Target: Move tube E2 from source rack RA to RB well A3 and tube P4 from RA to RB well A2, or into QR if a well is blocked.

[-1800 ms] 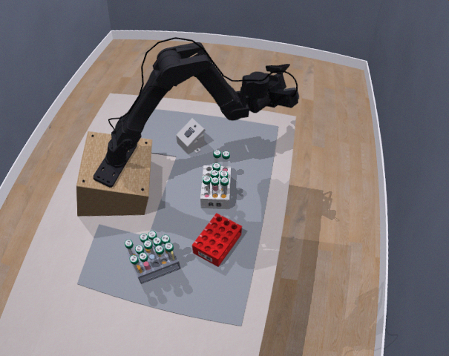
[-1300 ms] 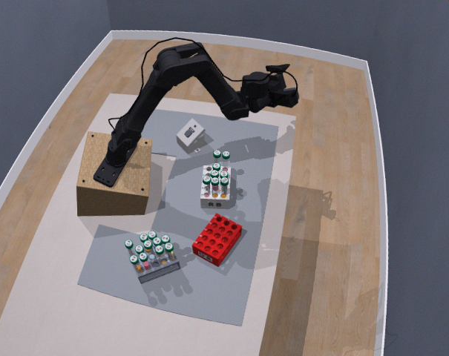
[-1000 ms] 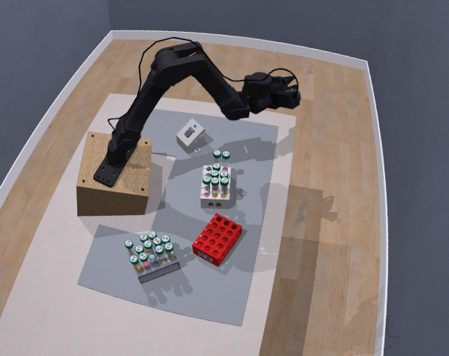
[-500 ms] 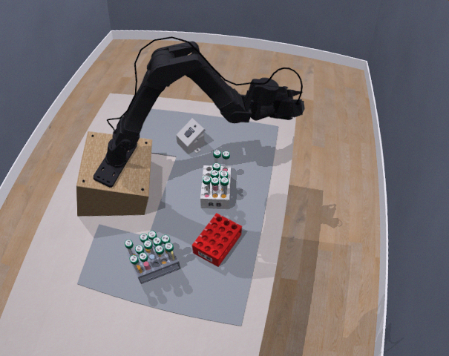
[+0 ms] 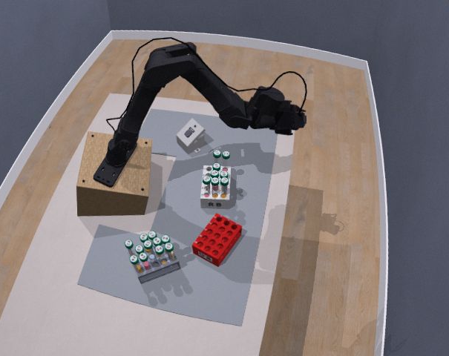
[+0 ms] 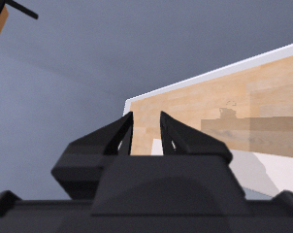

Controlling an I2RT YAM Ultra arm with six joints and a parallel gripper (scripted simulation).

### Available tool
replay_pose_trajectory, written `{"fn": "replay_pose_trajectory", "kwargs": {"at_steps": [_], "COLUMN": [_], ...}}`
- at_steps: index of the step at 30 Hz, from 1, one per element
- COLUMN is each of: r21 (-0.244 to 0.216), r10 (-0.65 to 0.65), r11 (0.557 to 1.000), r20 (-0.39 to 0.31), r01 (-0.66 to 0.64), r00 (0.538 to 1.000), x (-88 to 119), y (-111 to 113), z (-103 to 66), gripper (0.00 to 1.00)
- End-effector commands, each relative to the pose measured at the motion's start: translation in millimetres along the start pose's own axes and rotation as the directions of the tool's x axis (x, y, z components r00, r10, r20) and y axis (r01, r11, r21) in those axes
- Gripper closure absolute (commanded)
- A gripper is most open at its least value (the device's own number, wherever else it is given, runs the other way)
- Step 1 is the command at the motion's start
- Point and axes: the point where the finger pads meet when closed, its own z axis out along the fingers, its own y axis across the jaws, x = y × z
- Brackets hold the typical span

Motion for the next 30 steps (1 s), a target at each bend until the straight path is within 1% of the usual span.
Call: {"fn": "replay_pose_trajectory", "kwargs": {"at_steps": [1, 4, 5, 6, 7, 8, 10, 12, 14, 16, 17, 20, 22, 23, 24, 25, 26, 27, 28, 29, 30], "r21": [0.069, 0.057, 0.103, 0.135, 0.146, 0.144, 0.211, 0.22, 0.22, 0.283, 0.291, 0.278, 0.278, 0.322, 0.352, 0.359, 0.349, 0.389, 0.417, 0.423, 0.423], "r10": [-0.05, -0.051, -0.058, -0.065, -0.067, -0.067, -0.078, -0.08, -0.08, -0.088, -0.089, -0.088, -0.088, -0.093, -0.095, -0.095, -0.093, -0.096, -0.096, -0.096, -0.096], "r11": [0.996, 0.997, 0.993, 0.989, 0.987, 0.988, 0.975, 0.972, 0.972, 0.955, 0.952, 0.956, 0.956, 0.942, 0.93, 0.928, 0.931, 0.915, 0.902, 0.899, 0.899], "r20": [0.023, 0.011, 0.019, 0.015, 0.014, 0.011, 0.002, 0.0, 0.0, -0.015, -0.017, -0.027, -0.027, -0.027, -0.037, -0.039, -0.046, -0.05, -0.061, -0.063, -0.063], "r01": [0.048, 0.05, 0.056, 0.062, 0.064, 0.065, 0.076, 0.078, 0.078, 0.089, 0.09, 0.092, 0.092, 0.097, 0.102, 0.103, 0.104, 0.108, 0.113, 0.114, 0.114], "r00": [0.998, 0.999, 0.998, 0.998, 0.998, 0.998, 0.997, 0.997, 0.997, 0.996, 0.996, 0.996, 0.996, 0.995, 0.995, 0.995, 0.995, 0.994, 0.994, 0.993, 0.993], "x": [-25, -29, -34, -37, -39, -41, -46, -50, -50, -54, -56, -60, -61, -64, -66, -67, -67, -70, -71, -72, -72], "y": [0, -10, -15, -18, -21, -24, -30, -36, -36, -42, -45, -51, -53, -58, -61, -63, -64, -69, -71, -74, -74], "z": [-9.2, -15.7, -19.0, -22.1, -25.3, -28.3, -35.2, -42.0, -42.0, -49.3, -52.9, -63.0, -64.7, -69.4, -73.4, -77.3, -80.5, -85.3, -89.4, -93.5, -93.5], "gripper": [0.7, 0.7, 0.7, 0.7, 0.7, 0.7, 0.7, 0.7, 0.7, 0.7, 0.7, 0.7, 0.7, 0.7, 0.7, 0.7, 0.7, 0.7, 0.7, 0.7, 0.7]}}
